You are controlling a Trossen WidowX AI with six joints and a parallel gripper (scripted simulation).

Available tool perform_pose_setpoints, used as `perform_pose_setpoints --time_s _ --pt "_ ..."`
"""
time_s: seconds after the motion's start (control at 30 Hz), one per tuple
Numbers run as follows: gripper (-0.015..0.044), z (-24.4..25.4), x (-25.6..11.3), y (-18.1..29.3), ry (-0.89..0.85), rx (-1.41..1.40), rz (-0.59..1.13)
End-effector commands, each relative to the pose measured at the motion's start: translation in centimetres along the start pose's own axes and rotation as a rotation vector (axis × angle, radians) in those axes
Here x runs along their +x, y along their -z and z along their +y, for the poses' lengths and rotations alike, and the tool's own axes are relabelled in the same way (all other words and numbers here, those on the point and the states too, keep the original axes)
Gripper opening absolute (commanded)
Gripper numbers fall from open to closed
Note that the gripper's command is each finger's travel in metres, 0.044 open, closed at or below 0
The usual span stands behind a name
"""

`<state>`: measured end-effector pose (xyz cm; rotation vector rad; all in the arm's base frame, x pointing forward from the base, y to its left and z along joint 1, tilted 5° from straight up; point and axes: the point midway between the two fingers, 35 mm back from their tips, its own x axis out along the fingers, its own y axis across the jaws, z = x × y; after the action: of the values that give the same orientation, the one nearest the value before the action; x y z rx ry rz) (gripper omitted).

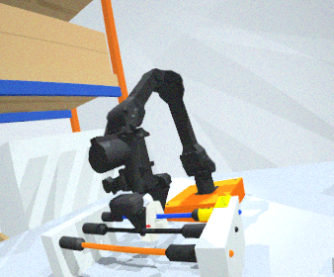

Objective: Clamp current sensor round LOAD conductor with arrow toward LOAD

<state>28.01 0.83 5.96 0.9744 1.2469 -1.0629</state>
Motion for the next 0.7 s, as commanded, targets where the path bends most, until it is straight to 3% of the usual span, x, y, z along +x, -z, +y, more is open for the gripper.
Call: perform_pose_setpoints --time_s 0.0,0.37,0.67 --pt "0.0440 -0.36 0.99 0.02 0.013 -0.005 -0.001" --pt "0.0440 -0.42 1.86 0.03 0.013 -0.005 -0.001" --pt "0.0380 -0.11 1.51 0.01 0.003 0.000 0.000"
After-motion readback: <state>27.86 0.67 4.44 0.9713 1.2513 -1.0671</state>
